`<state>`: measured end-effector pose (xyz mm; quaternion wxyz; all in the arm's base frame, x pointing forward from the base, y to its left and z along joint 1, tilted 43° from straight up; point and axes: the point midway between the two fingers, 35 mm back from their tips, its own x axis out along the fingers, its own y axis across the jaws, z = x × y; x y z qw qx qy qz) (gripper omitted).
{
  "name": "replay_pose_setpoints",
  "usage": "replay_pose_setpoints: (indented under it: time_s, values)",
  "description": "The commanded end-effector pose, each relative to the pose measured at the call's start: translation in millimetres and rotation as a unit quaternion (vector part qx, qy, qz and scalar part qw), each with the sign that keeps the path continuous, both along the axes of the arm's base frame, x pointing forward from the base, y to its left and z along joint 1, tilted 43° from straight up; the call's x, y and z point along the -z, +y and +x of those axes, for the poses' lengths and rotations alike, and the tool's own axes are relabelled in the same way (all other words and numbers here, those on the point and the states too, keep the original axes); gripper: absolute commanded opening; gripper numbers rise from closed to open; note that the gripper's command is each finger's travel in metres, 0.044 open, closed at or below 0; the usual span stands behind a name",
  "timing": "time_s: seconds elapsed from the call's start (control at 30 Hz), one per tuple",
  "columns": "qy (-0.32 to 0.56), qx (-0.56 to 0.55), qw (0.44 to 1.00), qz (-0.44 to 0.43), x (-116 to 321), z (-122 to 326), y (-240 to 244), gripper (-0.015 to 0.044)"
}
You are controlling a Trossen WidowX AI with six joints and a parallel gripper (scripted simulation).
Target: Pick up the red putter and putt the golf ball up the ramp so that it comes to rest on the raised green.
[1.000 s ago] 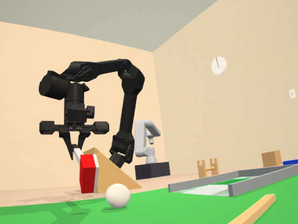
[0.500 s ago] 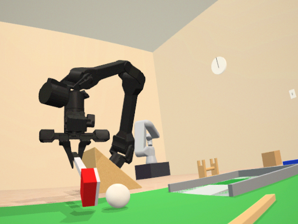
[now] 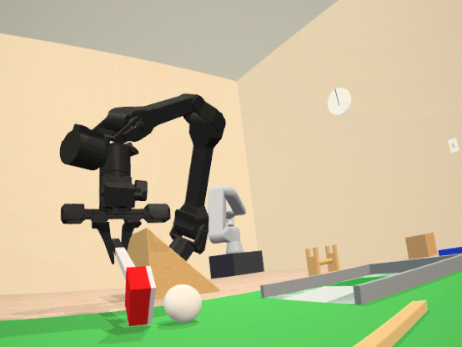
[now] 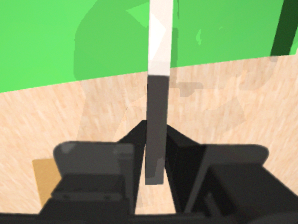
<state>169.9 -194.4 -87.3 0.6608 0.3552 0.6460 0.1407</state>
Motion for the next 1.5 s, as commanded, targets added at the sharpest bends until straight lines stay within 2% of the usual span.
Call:
replay_pose_setpoints:
  time_s: [0.0, 0.23, 0.53, 0.9, 1.13, 1.47]
  values:
    - [-0.001, 0.000, 1.000, -0.001, 2.5, -0.8, -3.3, 0.0000]
    - [-0.002, 0.004, 1.000, 0.001, 19.8, -7.1, -18.6, 0.0000]
    - [-0.002, 0.004, 1.000, 0.004, 17.7, -6.7, -14.4, 0.0000]
    - [-0.003, 0.004, 1.000, 0.006, -69.0, 30.5, 77.1, 0.0000]
    - [-0.003, 0.004, 1.000, 0.005, -75.8, 30.2, 72.9, 0.0000]
    - [-0.002, 0.004, 1.000, 0.005, -112.0, 22.8, 41.3, 0.0000]
